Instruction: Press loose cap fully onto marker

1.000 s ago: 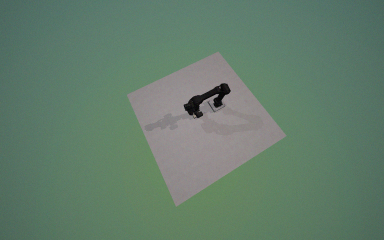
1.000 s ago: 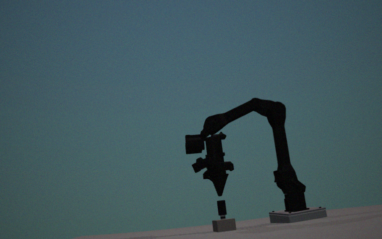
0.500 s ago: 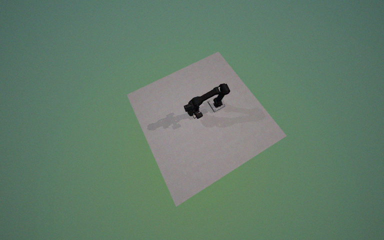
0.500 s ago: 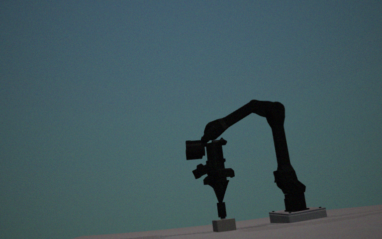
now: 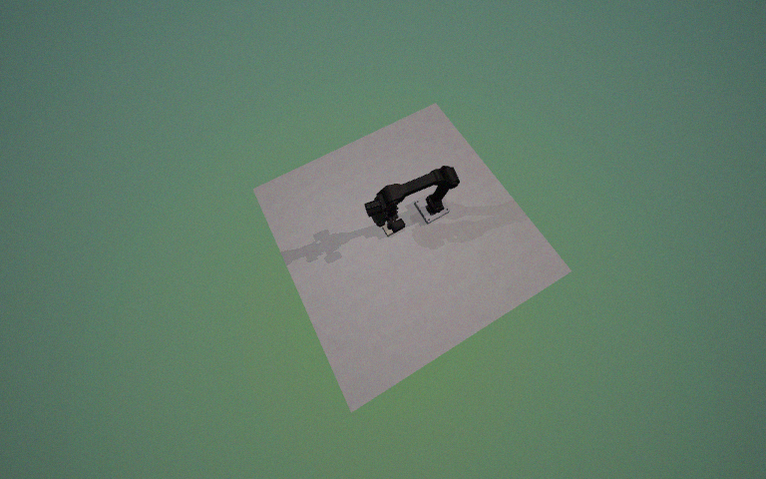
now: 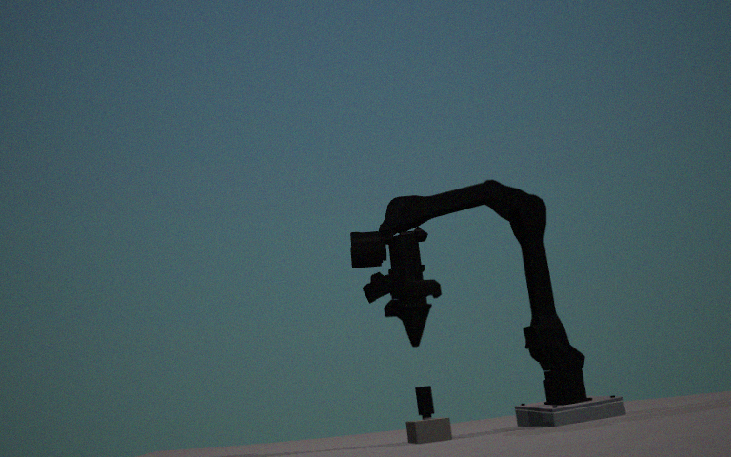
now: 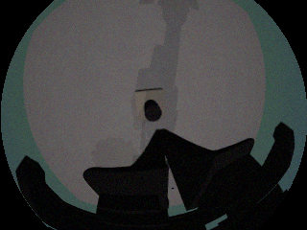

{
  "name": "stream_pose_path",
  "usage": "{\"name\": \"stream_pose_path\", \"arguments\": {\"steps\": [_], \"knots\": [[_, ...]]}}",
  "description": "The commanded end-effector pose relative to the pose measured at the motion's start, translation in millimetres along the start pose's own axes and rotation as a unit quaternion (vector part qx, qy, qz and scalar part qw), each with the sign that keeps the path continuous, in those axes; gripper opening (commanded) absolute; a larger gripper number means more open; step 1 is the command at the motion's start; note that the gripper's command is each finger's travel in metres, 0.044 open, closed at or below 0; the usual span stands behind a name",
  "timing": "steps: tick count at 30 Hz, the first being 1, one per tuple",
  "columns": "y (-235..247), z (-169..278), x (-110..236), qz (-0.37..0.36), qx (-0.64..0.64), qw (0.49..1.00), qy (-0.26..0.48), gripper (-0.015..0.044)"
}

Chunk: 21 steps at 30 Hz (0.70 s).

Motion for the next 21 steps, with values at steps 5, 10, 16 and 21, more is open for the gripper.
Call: {"name": "stream_pose_path", "arguments": {"steps": [5,10,16,21], "knots": [[-0.7,2.9,18.1,0.0,0.002,1.0,0.001,0.0079],[-0.7,2.9,18.1,0.0,0.002,1.0,0.001,0.021],[-0.7,2.9,18.1,0.0,0.002,1.0,0.001,0.0368],[-0.7,2.9,18.1,0.0,0.002,1.0,0.001,0.044]]}}
Point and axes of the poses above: the point midway between the two fingers, 35 mm back from their tips, its own x axis back along the fingers, its own y axis across the jaws, z = x × y, the point moved 9 cm from there along x, back along the fingers, and after that the axes turned 15 degrees about -x, right-handed, at the moved point
